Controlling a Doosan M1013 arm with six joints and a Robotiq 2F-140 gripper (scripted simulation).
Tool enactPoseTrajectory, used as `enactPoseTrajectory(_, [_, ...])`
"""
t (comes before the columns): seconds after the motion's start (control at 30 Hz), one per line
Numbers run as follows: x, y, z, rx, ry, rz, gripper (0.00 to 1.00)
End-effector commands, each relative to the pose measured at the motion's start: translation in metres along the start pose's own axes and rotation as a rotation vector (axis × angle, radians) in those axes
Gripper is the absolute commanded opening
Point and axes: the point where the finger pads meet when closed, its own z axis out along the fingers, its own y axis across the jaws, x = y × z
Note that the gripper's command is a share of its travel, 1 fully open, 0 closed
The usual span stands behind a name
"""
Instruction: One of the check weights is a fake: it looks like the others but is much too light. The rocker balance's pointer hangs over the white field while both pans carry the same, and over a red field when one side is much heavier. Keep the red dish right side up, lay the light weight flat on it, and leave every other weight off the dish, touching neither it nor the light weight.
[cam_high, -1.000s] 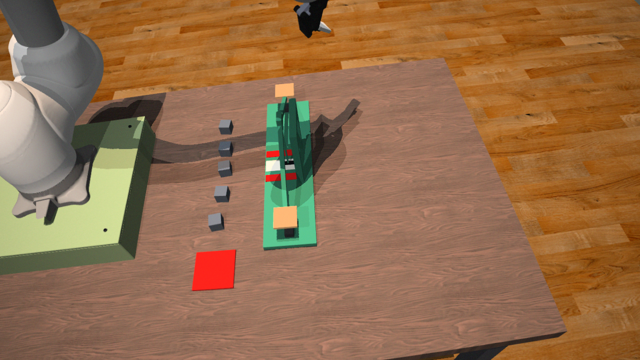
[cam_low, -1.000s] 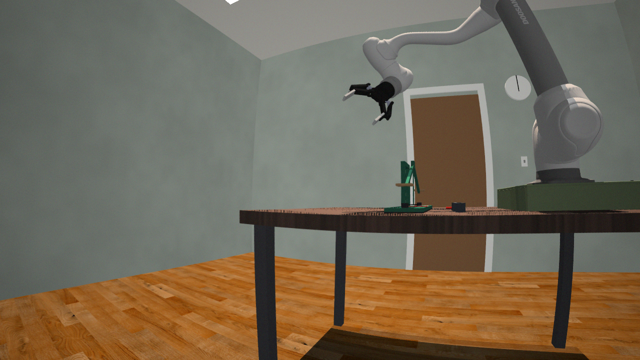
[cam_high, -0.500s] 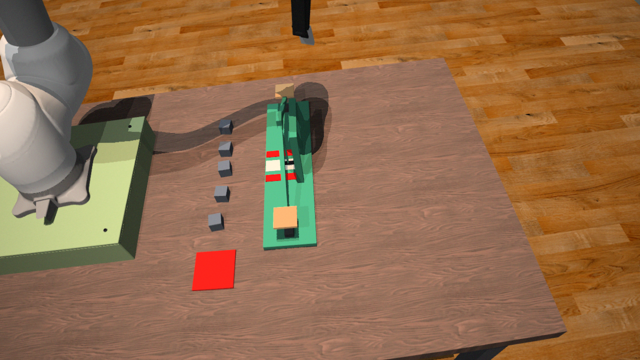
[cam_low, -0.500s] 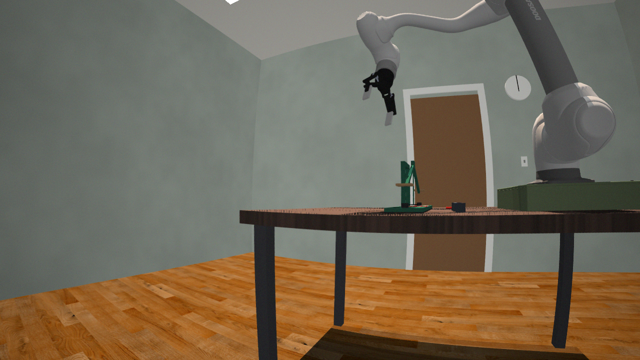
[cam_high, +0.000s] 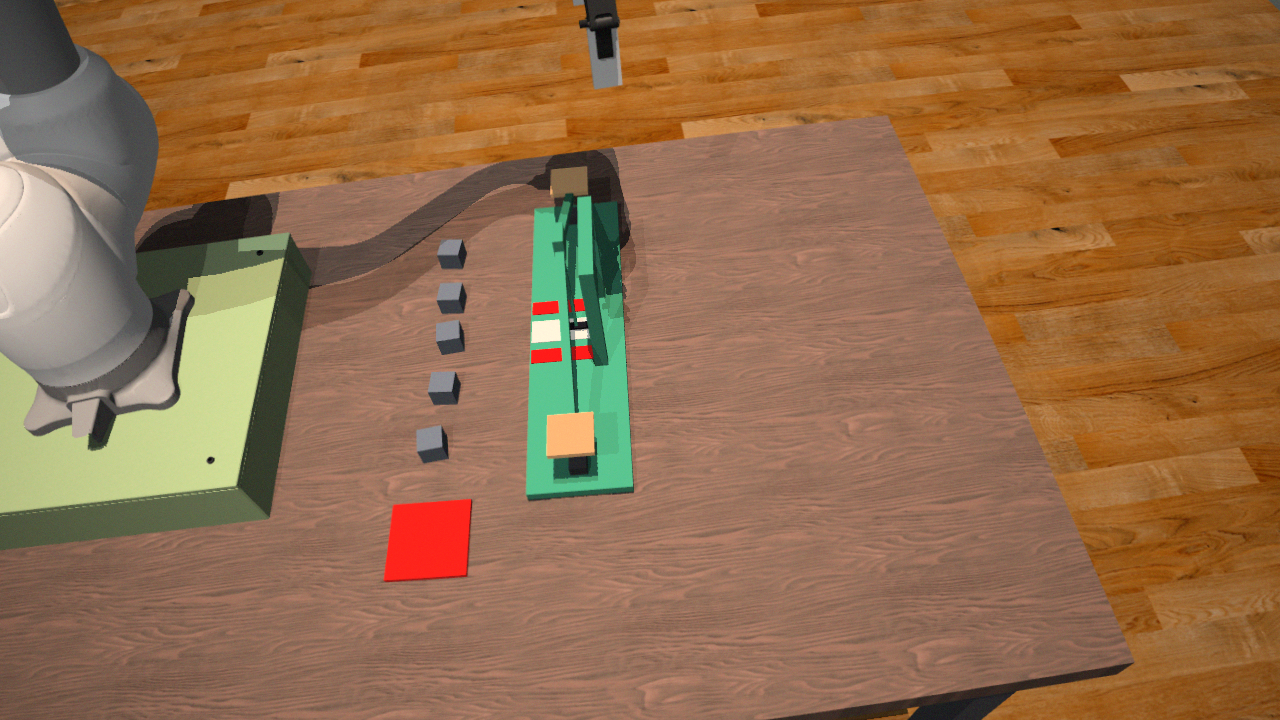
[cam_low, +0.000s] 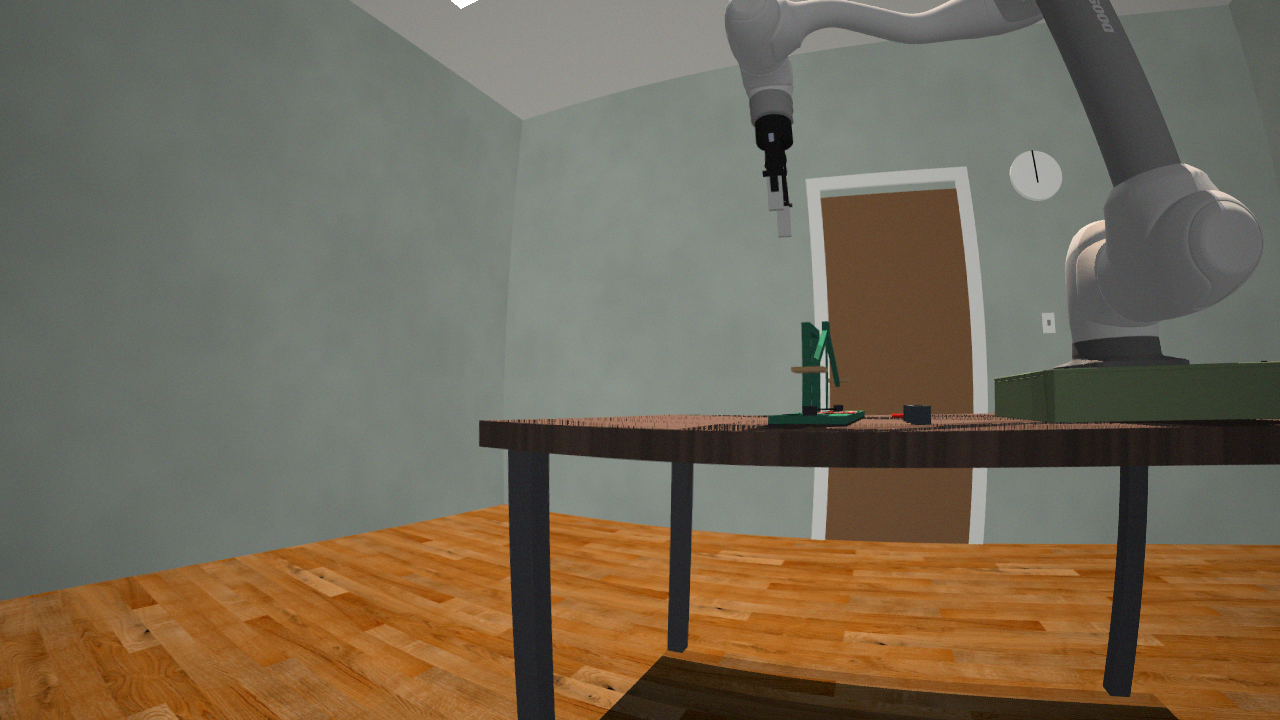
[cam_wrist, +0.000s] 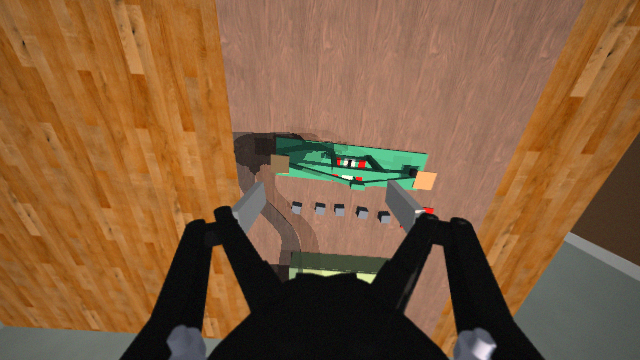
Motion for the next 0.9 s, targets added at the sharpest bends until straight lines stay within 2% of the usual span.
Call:
enactPoseTrajectory(0.0, [-0.033,-0.025,0.046,-0.022,-0.002,0.037,1.00])
enactPoseTrajectory(0.03, [-0.033,-0.025,0.046,-0.022,-0.002,0.037,1.00])
enactPoseTrajectory(0.07, [-0.053,-0.039,0.071,-0.021,-0.001,0.064,1.00])
enactPoseTrajectory(0.17, [-0.053,-0.039,0.071,-0.021,-0.001,0.064,1.00])
enactPoseTrajectory(0.2, [-0.073,-0.052,0.094,-0.021,0.000,0.090,1.00])
enactPoseTrajectory(0.23, [-0.073,-0.052,0.094,-0.021,0.000,0.090,1.00])
enactPoseTrajectory(0.27, [-0.093,-0.062,0.115,-0.020,0.001,0.113,1.00])
enactPoseTrajectory(0.33, [-0.093,-0.062,0.115,-0.020,0.001,0.113,1.00])
enactPoseTrajectory(0.37, [-0.112,-0.071,0.134,-0.019,0.001,0.135,1.00])
enactPoseTrajectory(0.4, [-0.112,-0.071,0.134,-0.019,0.001,0.135,1.00])
enactPoseTrajectory(0.43, [-0.131,-0.078,0.151,-0.018,0.002,0.155,1.00])
enactPoseTrajectory(0.47, [-0.131,-0.078,0.151,-0.018,0.002,0.155,1.00])
enactPoseTrajectory(0.5, [-0.148,-0.084,0.166,-0.018,0.003,0.173,1.00])
enactPoseTrajectory(0.53, [-0.148,-0.084,0.166,-0.018,0.003,0.173,1.00])
enactPoseTrajectory(0.57, [-0.164,-0.089,0.179,-0.017,0.003,0.189,1.00])
enactPoseTrajectory(0.6, [-0.164,-0.089,0.179,-0.017,0.003,0.189,1.00])
enactPoseTrajectory(0.67, [-0.190,-0.095,0.200,-0.016,0.004,0.215,1.00])
enactPoseTrajectory(0.73, [-0.190,-0.095,0.200,-0.016,0.004,0.215,1.00])
enactPoseTrajectory(0.87, [-0.220,-0.101,0.222,-0.015,0.005,0.245,1.00])
